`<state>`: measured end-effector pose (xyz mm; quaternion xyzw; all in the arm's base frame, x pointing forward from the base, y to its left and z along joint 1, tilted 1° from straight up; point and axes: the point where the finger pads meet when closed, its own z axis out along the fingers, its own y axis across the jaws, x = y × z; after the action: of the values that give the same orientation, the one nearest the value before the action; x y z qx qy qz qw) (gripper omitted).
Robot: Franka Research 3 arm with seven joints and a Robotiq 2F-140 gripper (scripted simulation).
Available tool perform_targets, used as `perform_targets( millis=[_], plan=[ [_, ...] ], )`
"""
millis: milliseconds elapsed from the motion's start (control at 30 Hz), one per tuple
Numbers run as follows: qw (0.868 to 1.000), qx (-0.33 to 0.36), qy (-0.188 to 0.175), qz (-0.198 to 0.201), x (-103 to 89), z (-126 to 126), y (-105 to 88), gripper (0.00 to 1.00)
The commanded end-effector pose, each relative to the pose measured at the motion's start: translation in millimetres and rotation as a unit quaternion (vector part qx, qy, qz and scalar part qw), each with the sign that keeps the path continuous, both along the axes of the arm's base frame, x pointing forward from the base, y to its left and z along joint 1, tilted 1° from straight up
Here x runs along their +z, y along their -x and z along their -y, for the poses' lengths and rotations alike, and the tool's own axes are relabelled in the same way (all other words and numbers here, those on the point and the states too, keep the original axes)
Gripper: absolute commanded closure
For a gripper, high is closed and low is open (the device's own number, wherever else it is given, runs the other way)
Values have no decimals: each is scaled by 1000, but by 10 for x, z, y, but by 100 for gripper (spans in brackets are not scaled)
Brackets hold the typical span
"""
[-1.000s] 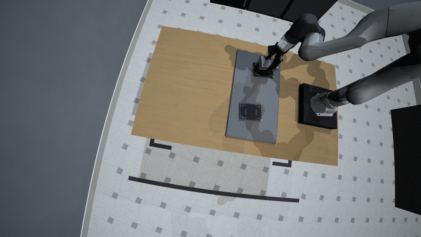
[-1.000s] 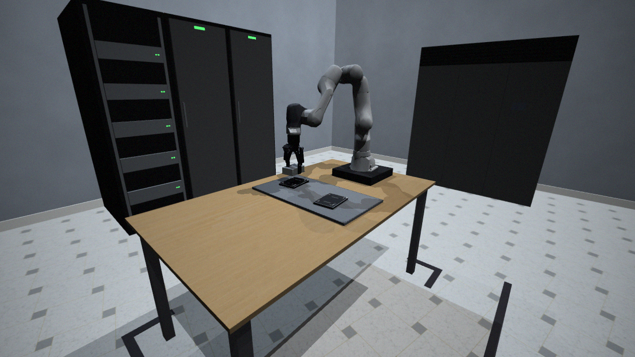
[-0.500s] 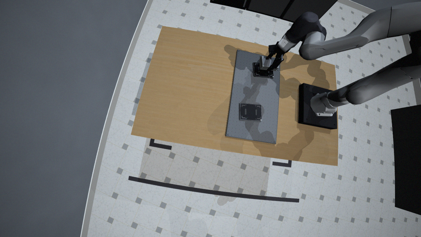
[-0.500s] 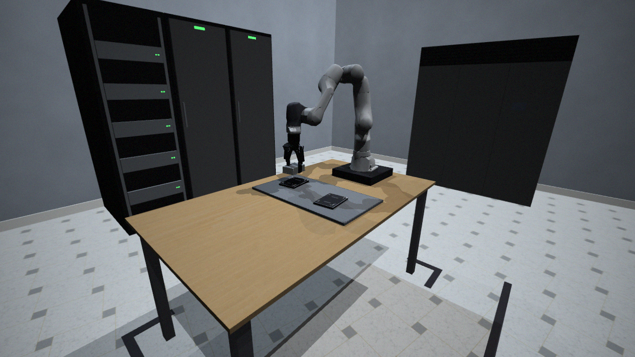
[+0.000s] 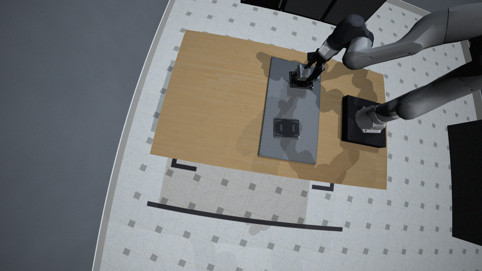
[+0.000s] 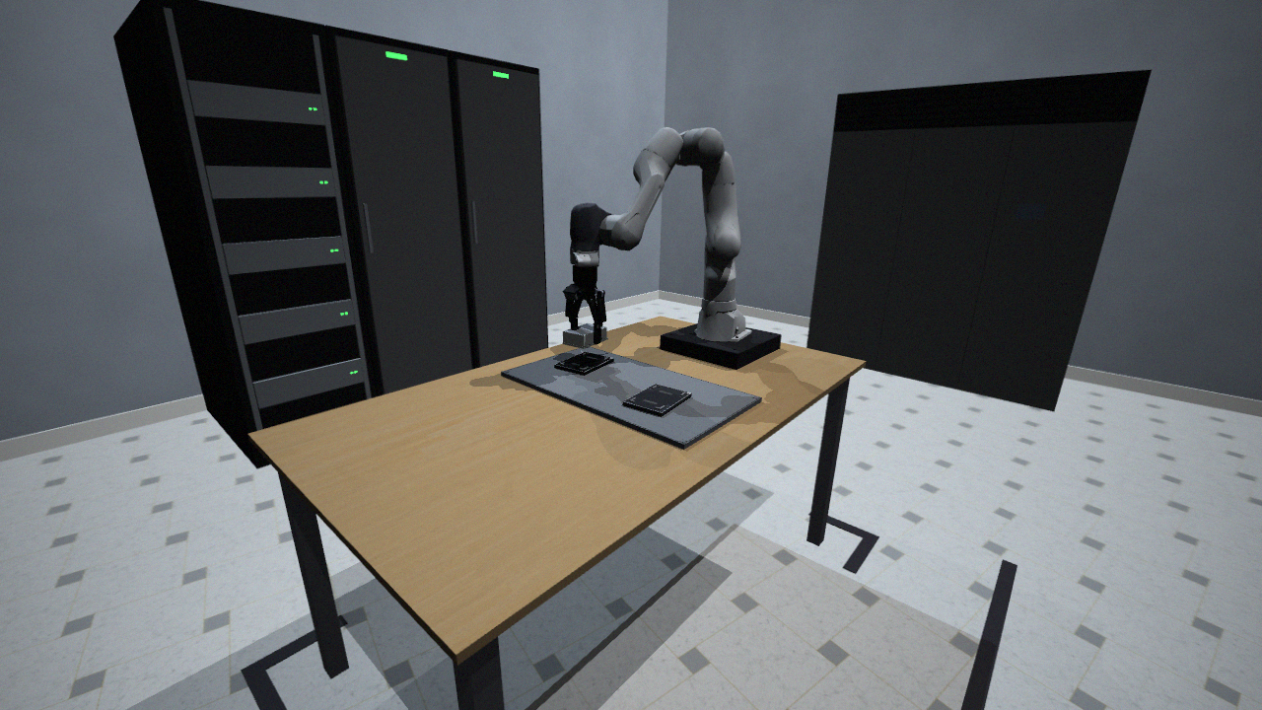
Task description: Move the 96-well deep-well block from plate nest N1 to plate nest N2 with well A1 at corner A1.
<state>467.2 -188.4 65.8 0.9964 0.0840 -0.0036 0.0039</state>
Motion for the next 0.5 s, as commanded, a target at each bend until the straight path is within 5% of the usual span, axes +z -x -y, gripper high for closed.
perform_targets(
  millis=[0, 467],
  plan=[
    [1000, -12, 0, 1, 8, -129, -29, 40],
    [1000, -12, 0, 1, 4, -523, -96, 40]
  ],
)
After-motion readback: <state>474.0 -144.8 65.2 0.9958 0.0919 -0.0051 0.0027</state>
